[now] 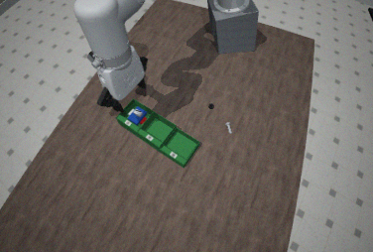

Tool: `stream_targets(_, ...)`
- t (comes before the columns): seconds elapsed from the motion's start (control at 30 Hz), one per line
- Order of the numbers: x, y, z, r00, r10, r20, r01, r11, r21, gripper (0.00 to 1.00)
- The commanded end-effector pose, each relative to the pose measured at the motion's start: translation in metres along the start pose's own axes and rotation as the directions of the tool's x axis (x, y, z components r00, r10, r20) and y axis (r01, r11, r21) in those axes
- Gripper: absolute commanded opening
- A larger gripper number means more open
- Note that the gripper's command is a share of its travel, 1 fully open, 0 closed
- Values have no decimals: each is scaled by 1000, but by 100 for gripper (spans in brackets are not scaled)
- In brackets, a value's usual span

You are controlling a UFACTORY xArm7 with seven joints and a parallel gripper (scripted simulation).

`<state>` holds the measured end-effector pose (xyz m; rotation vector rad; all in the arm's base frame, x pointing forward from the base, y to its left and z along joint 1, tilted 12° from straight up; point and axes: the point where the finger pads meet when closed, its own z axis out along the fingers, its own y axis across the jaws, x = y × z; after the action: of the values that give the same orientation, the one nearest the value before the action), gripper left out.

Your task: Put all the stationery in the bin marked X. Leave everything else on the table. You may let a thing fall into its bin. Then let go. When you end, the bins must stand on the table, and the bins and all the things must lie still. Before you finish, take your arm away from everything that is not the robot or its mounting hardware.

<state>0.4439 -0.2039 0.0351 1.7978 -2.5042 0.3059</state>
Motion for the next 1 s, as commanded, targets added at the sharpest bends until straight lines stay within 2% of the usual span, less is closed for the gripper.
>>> stream_targets(0.0, 0, -2, -19, 1000, 0, 1, 0, 1000, 4, 100)
stream_targets(0.6, 0, -2, -82, 1000, 0, 1, 0, 1000, 4, 100)
stream_targets(0.97, 0, -2, -82, 1000, 0, 1, 0, 1000, 4, 100)
